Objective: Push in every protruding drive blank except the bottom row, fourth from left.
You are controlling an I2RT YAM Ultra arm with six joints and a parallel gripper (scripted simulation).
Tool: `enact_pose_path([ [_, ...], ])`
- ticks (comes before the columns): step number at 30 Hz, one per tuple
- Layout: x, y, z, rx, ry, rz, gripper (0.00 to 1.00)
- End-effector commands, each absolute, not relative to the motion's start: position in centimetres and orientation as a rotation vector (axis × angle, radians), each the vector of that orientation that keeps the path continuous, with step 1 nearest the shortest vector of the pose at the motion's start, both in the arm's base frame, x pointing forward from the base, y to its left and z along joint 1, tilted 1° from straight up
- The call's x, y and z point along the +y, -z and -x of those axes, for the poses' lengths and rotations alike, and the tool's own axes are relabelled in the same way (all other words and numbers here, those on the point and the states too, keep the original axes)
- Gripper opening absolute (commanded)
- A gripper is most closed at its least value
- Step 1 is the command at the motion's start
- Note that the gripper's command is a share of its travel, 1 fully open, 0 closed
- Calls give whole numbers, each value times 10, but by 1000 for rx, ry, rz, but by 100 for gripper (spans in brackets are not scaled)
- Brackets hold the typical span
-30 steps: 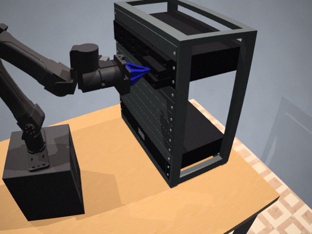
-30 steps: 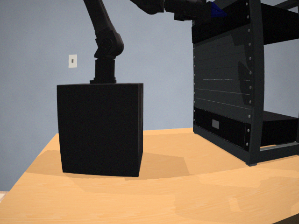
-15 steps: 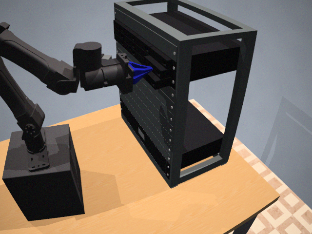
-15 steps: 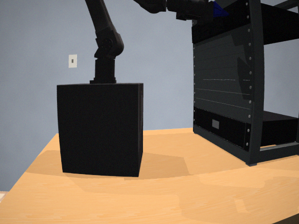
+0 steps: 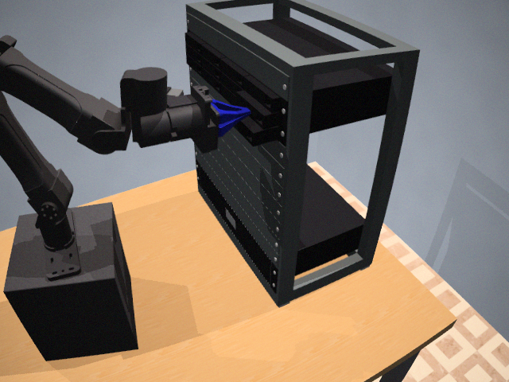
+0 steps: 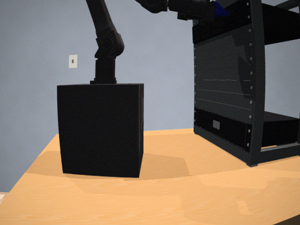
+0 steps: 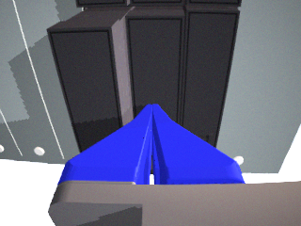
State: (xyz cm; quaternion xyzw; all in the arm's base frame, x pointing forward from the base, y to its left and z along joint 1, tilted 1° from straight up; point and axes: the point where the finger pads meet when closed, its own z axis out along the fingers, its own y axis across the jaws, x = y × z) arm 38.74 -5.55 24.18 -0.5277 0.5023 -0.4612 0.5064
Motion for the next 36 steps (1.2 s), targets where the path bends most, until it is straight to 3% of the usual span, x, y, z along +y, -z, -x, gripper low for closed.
enact_pose_path([
  [1, -56, -280, -398, 1135, 1176, 1218, 0],
  [36, -56, -282, -401, 1134, 1176, 1218, 0],
])
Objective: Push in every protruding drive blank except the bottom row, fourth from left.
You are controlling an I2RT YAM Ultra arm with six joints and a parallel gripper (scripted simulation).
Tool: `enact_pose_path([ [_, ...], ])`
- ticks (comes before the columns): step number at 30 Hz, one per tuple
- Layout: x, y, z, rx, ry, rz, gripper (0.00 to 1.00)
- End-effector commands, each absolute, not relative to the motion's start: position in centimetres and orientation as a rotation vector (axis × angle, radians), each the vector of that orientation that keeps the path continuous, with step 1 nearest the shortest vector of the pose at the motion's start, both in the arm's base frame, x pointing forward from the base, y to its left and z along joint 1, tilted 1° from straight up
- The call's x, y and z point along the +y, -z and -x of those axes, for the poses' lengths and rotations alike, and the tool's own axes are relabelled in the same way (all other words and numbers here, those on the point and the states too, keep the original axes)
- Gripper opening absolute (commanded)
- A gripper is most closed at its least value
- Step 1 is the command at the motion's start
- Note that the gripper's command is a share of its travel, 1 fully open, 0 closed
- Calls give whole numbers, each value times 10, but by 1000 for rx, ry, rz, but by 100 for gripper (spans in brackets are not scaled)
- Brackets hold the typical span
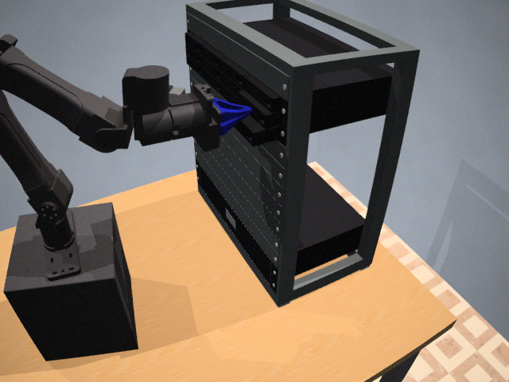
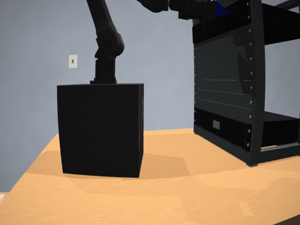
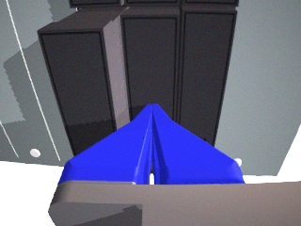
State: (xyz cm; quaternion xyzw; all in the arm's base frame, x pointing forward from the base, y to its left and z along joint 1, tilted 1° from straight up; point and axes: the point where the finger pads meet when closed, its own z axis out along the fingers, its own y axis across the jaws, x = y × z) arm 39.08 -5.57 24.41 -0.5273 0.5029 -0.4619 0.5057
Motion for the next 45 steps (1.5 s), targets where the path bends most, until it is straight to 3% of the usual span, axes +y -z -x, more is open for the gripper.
enact_pose_path([
  [1, -56, -282, -401, 1134, 1176, 1218, 0],
  [45, -54, -282, -407, 1135, 1176, 1218, 0],
])
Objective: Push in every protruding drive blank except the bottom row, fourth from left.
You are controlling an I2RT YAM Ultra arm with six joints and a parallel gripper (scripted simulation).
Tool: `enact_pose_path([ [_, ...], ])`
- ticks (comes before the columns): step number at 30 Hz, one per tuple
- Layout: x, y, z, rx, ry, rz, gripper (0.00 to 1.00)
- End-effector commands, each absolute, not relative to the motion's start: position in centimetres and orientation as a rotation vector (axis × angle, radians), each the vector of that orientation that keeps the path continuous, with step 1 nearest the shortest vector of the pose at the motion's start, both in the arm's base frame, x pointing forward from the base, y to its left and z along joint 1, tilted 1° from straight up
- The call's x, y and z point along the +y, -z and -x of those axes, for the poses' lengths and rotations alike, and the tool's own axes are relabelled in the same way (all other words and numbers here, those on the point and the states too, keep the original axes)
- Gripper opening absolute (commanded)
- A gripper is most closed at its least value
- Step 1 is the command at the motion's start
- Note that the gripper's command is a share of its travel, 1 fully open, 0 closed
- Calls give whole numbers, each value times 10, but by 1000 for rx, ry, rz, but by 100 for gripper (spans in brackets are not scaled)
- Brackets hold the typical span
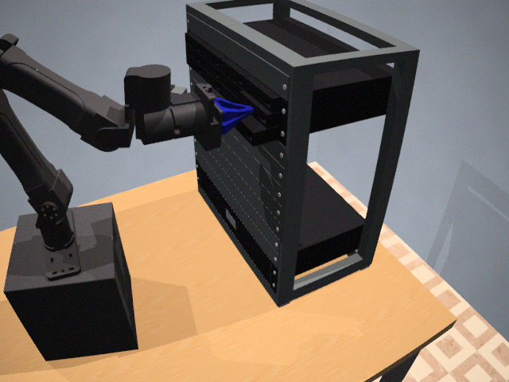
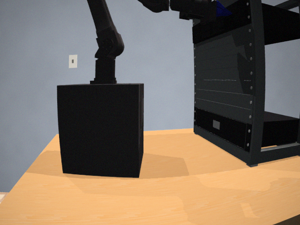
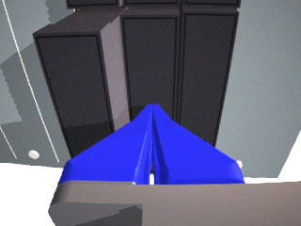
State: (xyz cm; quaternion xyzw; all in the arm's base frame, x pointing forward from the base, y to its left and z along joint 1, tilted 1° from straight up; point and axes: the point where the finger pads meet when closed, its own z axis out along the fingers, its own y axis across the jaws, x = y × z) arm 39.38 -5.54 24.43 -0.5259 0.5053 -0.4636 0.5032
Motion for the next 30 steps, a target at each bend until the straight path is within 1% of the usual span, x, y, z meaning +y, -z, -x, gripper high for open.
enact_pose_path([
  [1, -54, -282, -407, 1135, 1176, 1218, 0],
  [30, -53, -282, -410, 1135, 1176, 1218, 0],
])
